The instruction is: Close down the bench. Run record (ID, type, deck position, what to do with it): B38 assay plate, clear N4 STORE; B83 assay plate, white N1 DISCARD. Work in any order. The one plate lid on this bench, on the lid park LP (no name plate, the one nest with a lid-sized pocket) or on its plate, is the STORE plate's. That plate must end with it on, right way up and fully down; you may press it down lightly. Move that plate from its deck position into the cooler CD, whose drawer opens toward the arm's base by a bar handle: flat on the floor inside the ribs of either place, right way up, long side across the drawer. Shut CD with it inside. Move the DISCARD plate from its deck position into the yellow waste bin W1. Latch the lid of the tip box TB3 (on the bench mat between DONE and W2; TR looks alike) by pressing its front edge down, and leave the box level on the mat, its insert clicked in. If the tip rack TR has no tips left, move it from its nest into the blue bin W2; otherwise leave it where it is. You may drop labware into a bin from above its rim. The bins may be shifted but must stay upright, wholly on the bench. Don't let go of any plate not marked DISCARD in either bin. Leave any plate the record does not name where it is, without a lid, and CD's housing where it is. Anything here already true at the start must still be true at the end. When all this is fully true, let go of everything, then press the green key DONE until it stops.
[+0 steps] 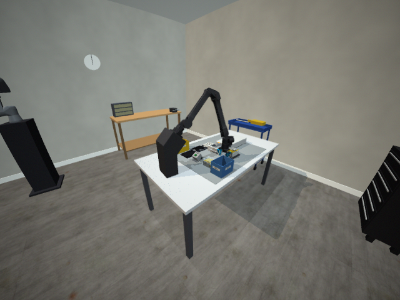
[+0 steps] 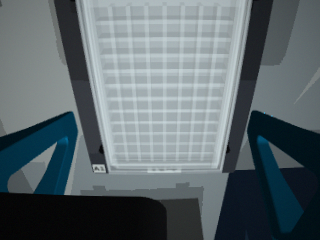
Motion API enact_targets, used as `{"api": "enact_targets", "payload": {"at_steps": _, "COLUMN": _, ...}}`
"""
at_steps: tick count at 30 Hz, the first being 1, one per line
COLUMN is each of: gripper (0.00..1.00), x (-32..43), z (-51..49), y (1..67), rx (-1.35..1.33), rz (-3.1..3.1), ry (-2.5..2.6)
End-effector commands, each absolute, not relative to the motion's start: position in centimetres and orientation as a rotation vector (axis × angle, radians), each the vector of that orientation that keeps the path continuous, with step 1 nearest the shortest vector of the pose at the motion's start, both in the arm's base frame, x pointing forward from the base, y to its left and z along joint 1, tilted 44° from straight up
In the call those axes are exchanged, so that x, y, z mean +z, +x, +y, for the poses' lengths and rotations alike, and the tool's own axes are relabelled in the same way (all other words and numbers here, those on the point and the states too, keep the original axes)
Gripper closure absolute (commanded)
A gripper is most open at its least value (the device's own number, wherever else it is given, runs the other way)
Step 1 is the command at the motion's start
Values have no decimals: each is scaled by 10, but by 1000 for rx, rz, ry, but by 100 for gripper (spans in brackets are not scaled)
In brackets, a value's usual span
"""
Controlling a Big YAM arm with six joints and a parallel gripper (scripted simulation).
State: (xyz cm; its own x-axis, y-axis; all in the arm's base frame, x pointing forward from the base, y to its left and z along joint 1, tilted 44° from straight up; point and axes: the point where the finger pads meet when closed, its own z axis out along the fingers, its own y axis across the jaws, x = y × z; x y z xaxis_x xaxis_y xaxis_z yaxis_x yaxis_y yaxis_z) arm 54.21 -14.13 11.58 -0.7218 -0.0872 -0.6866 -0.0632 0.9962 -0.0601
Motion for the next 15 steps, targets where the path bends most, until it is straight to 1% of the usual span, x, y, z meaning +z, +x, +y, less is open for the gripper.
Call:
{"api": "enact_targets", "payload": {"at_steps": 1, "gripper": 0, "x": 134, "z": -148, "y": 536, "rx": -59, "rz": 2356, "ry": -106}}
{"api": "enact_targets", "payload": {"at_steps": 13, "gripper": 0, "x": 145, "z": -149, "y": 527, "rx": -61, "rz": 2353, "ry": -104}}
{"api": "enact_targets", "payload": {"at_steps": 14, "gripper": 0, "x": 129, "z": -142, "y": 529, "rx": -40, "rz": 2382, "ry": -113}}
{"api": "enact_targets", "payload": {"at_steps": 15, "gripper": 0, "x": 138, "z": -142, "y": 526, "rx": -47, "rz": 2368, "ry": -117}}
